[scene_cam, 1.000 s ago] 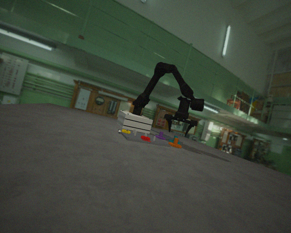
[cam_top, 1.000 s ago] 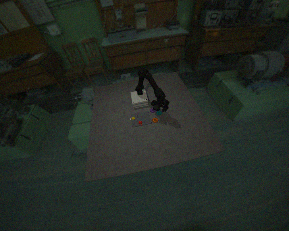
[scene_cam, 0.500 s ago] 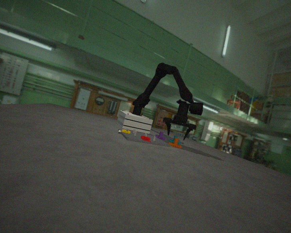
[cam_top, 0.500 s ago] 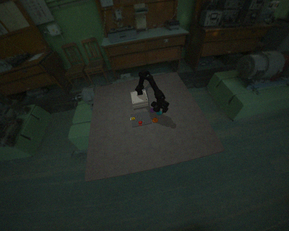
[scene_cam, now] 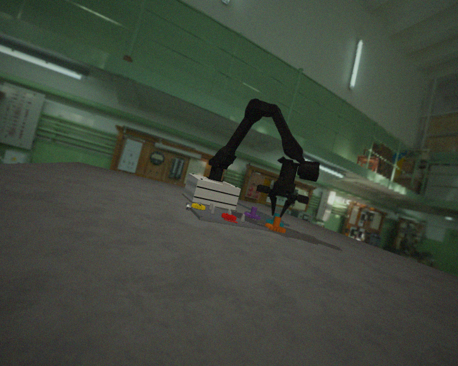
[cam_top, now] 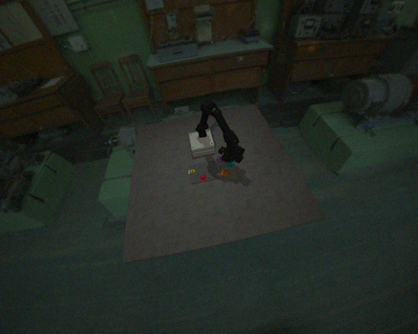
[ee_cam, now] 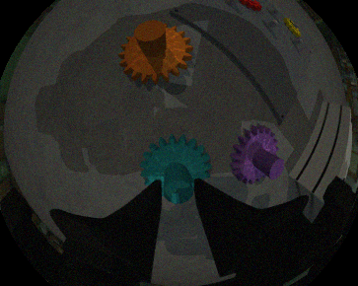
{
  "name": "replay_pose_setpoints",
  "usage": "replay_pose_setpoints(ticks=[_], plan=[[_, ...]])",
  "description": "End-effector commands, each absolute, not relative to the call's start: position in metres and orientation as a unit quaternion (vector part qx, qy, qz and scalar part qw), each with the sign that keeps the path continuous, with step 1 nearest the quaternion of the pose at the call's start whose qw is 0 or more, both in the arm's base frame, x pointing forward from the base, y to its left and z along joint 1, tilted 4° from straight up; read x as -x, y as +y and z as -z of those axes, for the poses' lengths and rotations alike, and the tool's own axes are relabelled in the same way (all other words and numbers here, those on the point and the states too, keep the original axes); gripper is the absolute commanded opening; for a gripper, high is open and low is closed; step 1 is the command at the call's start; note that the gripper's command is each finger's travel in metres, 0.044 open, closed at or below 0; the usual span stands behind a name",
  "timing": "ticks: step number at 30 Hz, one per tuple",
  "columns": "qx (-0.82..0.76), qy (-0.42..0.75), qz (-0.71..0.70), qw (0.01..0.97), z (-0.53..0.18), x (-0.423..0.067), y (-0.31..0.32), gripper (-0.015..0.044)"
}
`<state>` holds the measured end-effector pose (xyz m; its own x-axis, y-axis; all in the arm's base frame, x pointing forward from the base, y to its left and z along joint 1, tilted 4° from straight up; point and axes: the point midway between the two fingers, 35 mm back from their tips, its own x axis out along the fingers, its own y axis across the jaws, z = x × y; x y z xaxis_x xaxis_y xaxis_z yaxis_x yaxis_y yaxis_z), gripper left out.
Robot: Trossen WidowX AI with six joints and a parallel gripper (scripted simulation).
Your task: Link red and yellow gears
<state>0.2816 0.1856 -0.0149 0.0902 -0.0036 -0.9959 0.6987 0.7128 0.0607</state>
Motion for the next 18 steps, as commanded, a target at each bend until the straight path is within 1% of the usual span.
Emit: replay_pose_setpoints(ticks=[1,6,7,18], plan=[[-0.278,0.623,0.257,0.685,0.015,-0.282,0.185,0.0059],[-0.278,0.623,0.257,0.685,0.015,-0.282,0.185,0.0026],[-0.278,0.623,0.257,0.685,0.015,-0.282,0.185,0.0000],[-0.279,0.622,0.257,0.685,-0.016,-0.284,0.189,0.0000]])
